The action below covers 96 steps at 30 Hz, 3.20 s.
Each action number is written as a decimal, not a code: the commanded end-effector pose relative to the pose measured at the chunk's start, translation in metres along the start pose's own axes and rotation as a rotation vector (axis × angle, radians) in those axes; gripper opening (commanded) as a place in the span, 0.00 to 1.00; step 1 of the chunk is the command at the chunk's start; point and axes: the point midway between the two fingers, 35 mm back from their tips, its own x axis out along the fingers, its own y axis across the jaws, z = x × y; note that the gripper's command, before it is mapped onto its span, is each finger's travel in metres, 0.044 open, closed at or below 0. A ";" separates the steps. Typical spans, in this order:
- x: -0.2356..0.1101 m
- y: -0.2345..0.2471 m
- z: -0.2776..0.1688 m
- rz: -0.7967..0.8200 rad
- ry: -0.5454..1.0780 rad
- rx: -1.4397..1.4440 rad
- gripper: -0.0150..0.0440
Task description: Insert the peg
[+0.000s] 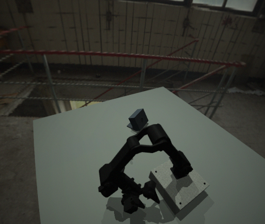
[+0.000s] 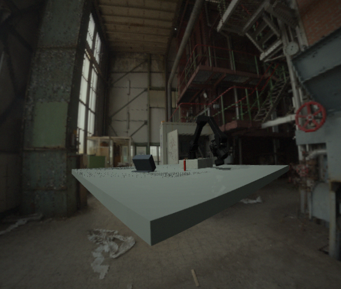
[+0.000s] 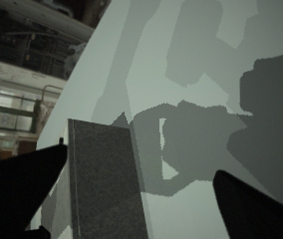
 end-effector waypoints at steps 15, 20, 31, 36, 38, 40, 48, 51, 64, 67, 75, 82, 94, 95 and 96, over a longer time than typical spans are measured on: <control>-0.061 -0.025 -0.046 -0.290 -0.115 0.456 1.00; -0.078 -0.030 -0.062 -0.366 -0.164 0.601 1.00; -0.115 -0.034 -0.101 -0.523 -0.297 0.931 1.00; -0.130 -0.034 -0.121 -0.588 -0.370 1.085 1.00; -0.136 -0.033 -0.129 -0.613 -0.401 1.147 1.00; -0.142 -0.032 -0.137 -0.638 -0.434 1.210 1.00; -0.164 -0.025 -0.171 -0.731 -0.578 1.464 1.00; -0.172 -0.021 -0.183 -0.763 -0.638 1.559 1.00; -0.192 -0.004 -0.225 -0.856 -0.851 1.861 1.00; -0.192 -0.004 -0.225 -0.856 -0.851 1.861 1.00; -0.188 -0.013 -0.227 -0.856 -0.851 1.861 1.00; -0.182 -0.023 -0.230 -0.856 -0.851 1.861 1.00; -0.172 -0.039 -0.234 -0.856 -0.851 1.861 1.00; -0.171 -0.040 -0.234 -0.856 -0.851 1.861 1.00; -0.170 -0.041 -0.235 -0.856 -0.851 1.861 1.00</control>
